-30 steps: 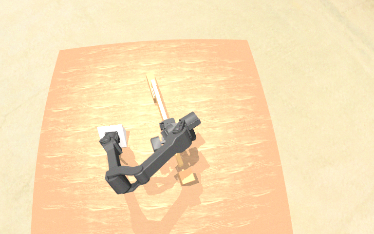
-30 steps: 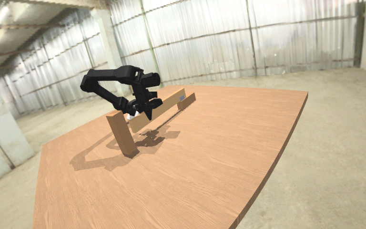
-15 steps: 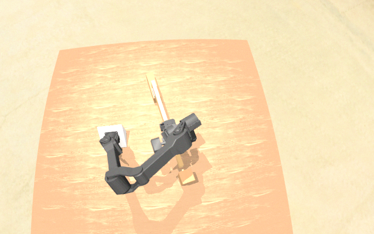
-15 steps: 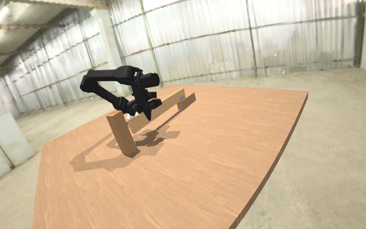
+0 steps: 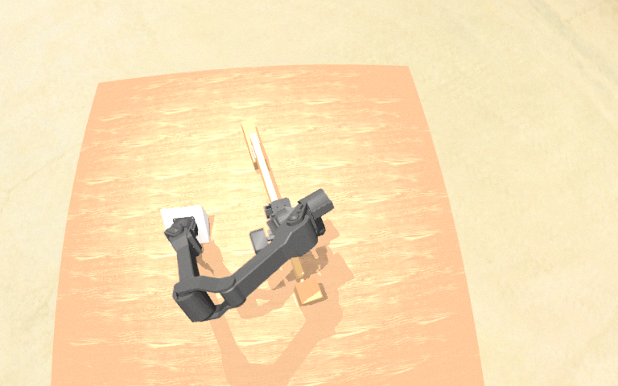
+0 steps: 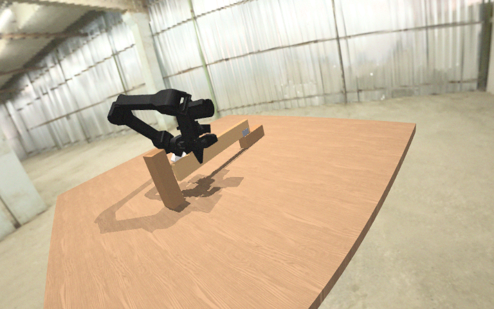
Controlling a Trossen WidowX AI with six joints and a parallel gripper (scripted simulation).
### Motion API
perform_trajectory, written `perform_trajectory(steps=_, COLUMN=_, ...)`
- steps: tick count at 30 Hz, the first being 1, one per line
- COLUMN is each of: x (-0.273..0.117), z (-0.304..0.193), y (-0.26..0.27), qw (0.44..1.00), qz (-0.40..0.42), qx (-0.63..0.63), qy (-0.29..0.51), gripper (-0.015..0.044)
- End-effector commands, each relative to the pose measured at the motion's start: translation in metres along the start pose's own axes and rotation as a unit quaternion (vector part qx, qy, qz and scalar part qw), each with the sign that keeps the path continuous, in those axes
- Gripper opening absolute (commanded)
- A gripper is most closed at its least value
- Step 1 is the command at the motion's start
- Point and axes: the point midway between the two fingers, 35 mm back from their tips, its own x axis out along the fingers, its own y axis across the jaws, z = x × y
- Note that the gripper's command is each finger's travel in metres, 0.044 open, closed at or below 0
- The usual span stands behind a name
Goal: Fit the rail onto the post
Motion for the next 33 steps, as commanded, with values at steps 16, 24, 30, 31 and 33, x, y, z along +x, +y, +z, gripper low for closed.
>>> perform_trajectory(steps=16, x=-0.003, z=-0.007, y=0.000, qw=1.000, qz=-0.006, qx=-0.001, qy=-0.001, gripper=0.0000)
perform_trajectory(steps=24, x=-0.004, z=-0.010, y=0.000, qw=1.000, qz=-0.006, qx=-0.001, qy=0.000, gripper=0.0000)
perform_trajectory(steps=30, x=-0.004, z=-0.012, y=0.000, qw=1.000, qz=-0.006, qx=-0.001, qy=0.000, gripper=0.0000)
perform_trajectory(steps=31, x=-0.004, z=-0.012, y=0.000, qw=1.000, qz=-0.006, qx=-0.001, qy=0.000, gripper=0.0000)
perform_trajectory(steps=33, x=-0.004, z=-0.013, y=0.000, qw=1.000, qz=-0.006, qx=-0.001, qy=0.000, gripper=0.0000)
